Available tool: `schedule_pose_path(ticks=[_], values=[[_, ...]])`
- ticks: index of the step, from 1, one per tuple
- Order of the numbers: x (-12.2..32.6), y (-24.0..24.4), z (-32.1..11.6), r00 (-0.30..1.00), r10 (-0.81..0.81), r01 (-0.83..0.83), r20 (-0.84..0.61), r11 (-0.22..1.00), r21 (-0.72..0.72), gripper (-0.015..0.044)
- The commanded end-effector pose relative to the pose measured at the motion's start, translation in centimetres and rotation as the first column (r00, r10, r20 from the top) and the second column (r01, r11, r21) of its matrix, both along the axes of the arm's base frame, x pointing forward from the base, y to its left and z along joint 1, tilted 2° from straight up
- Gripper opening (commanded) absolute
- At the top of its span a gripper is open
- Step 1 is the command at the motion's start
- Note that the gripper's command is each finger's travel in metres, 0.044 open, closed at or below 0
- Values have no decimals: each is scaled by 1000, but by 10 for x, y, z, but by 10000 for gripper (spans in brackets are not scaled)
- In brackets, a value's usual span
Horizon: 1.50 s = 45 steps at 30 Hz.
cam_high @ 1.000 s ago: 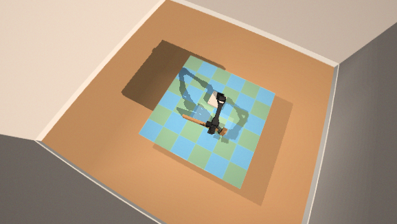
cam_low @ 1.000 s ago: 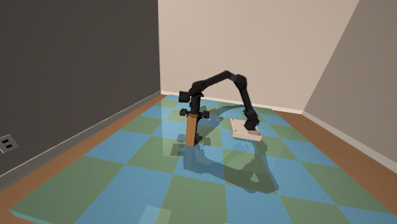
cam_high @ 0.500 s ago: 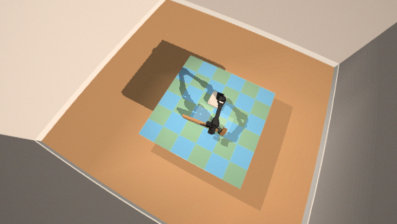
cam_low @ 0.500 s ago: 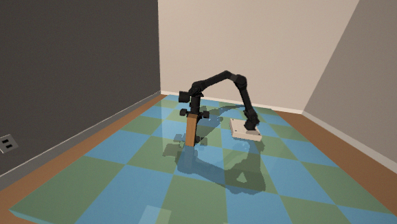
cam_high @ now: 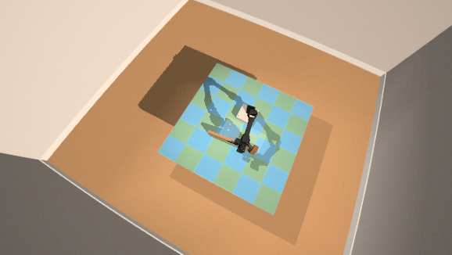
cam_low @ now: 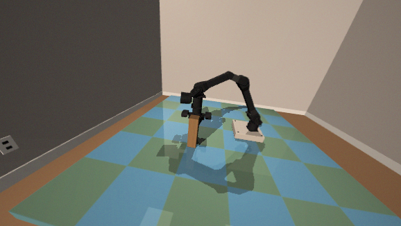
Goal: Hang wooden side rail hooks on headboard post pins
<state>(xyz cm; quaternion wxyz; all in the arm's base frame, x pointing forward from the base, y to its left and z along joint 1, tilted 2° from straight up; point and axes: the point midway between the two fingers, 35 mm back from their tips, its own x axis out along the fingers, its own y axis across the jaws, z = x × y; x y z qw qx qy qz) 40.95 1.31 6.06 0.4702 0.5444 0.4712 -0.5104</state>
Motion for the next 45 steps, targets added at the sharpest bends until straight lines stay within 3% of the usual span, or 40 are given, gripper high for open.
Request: schedule_pose_path(ticks=[1,45], values=[[3,1,4,1000,-5,5,16,1000,2,0],[5,6,6,1000,-5,5,16,1000,2,0]])
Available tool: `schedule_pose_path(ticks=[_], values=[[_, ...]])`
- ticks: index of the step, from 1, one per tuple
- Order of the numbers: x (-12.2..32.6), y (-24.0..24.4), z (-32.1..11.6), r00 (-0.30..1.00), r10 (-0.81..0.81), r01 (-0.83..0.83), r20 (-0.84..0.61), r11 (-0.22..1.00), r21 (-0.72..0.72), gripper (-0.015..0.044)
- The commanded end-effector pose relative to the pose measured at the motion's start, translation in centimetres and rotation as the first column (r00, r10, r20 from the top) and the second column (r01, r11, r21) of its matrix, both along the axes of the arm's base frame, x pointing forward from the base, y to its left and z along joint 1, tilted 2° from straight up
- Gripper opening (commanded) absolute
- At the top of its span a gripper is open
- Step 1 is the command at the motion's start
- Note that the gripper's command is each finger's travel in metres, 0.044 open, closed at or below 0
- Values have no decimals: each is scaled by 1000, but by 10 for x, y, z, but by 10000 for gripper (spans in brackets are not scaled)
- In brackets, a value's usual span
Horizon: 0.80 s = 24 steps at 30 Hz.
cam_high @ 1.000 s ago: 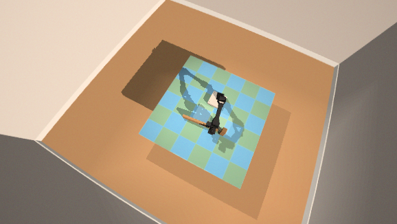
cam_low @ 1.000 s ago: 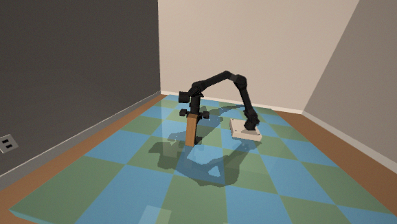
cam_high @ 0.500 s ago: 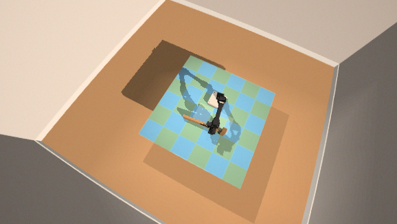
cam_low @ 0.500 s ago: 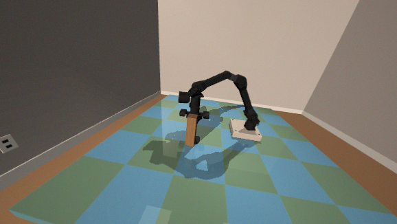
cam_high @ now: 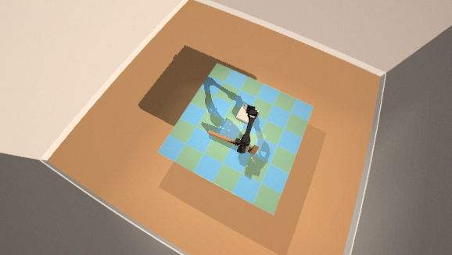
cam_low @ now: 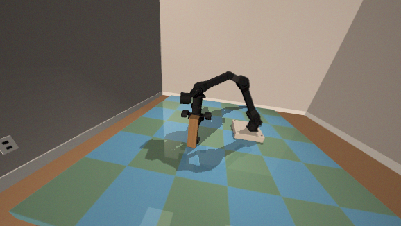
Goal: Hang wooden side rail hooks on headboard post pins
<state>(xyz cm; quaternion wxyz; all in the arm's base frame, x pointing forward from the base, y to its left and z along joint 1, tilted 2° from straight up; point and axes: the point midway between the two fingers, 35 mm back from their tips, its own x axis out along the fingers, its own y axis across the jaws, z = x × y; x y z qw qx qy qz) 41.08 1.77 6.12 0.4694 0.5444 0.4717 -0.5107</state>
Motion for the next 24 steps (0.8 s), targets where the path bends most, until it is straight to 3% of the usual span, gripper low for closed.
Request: schedule_pose_path(ticks=[1,24], values=[[3,1,5,1000,-4,4,17,1000,1,0],[1,4,3,1000,-4,4,17,1000,2,0]])
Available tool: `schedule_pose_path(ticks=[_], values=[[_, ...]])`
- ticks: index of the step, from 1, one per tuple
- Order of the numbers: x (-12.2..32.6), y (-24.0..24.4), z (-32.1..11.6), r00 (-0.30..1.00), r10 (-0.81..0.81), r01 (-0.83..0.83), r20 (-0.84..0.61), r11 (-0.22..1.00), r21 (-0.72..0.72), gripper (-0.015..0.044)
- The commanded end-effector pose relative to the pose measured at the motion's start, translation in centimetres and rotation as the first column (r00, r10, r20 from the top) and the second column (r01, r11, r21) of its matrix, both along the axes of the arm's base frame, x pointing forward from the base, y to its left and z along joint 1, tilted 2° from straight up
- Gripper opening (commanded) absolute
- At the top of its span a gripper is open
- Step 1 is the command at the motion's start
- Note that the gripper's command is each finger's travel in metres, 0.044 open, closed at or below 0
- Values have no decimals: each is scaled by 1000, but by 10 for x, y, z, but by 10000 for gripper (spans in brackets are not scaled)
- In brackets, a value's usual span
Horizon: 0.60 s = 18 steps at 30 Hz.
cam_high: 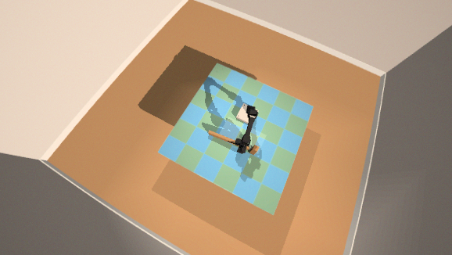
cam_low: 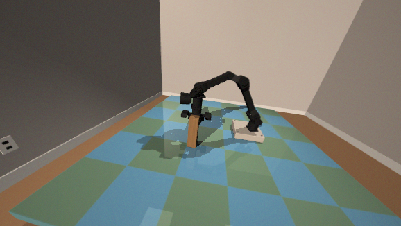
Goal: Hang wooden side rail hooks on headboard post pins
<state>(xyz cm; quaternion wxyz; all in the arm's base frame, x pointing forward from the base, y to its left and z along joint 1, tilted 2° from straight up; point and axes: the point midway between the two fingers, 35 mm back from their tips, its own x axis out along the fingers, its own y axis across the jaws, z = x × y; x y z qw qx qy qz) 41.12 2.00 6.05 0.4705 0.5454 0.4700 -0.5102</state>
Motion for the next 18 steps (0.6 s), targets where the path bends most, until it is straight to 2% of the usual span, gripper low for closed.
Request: schedule_pose_path(ticks=[1,18], values=[[1,2,4,1000,-3,3,13,1000,3,0],[2,3,6,1000,-3,3,13,1000,3,0]])
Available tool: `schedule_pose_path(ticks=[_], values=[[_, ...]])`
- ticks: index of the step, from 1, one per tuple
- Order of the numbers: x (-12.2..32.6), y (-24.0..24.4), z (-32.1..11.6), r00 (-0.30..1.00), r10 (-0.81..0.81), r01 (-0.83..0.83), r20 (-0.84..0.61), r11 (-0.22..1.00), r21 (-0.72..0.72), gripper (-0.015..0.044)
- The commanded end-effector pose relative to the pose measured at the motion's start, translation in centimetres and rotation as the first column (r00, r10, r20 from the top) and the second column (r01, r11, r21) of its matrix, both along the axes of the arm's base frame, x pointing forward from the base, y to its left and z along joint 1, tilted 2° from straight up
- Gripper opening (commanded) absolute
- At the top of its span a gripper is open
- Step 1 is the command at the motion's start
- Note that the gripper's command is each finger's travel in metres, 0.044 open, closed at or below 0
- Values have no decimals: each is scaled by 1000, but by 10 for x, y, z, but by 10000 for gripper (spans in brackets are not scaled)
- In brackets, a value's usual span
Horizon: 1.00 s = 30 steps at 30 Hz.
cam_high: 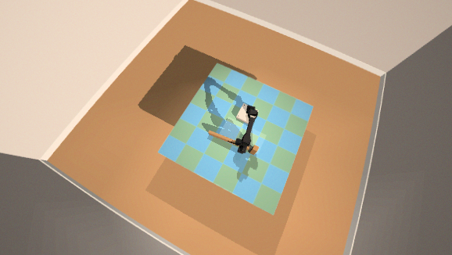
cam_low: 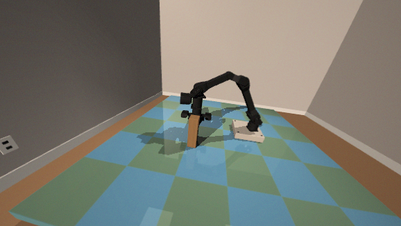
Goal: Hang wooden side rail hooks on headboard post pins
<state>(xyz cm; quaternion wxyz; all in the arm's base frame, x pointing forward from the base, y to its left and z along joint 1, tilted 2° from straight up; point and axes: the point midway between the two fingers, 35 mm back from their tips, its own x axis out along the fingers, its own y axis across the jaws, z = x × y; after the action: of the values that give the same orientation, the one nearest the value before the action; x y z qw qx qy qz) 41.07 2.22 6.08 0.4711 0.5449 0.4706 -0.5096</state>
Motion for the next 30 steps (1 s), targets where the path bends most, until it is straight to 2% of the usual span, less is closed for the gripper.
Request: schedule_pose_path(ticks=[1,30], values=[[2,1,6,1000,-5,5,13,1000,3,0],[4,4,6,1000,-5,5,13,1000,3,0]])
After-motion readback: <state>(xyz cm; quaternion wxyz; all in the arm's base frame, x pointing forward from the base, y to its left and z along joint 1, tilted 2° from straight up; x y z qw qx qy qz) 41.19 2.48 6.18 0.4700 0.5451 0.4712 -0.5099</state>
